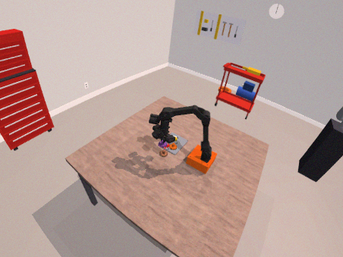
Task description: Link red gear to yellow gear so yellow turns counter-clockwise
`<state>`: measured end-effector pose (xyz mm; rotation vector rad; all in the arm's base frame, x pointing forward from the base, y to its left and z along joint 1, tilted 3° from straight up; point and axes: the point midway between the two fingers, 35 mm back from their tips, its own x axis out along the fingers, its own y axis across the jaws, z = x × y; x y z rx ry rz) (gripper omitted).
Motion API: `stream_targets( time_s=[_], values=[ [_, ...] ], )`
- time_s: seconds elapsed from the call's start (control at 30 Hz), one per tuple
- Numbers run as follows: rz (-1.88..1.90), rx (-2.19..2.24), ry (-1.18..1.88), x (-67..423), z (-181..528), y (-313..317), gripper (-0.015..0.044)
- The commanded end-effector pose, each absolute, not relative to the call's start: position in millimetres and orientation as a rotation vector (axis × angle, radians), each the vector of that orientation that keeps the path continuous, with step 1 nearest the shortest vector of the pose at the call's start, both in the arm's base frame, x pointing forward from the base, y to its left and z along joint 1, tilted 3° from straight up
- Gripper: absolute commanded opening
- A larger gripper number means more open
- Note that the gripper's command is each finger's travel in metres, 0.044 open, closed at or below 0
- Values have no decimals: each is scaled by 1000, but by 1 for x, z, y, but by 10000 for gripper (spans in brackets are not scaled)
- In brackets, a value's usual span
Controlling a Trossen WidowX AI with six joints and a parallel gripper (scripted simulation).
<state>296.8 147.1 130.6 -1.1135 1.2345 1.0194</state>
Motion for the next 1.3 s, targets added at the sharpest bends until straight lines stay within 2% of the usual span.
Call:
stream_targets(
  time_s=[0.0,1.27],
  values=[
    [1023,-1112,1225,299,129,138,0],
    [1019,-1119,1229,312,99,48,0]
  ],
)
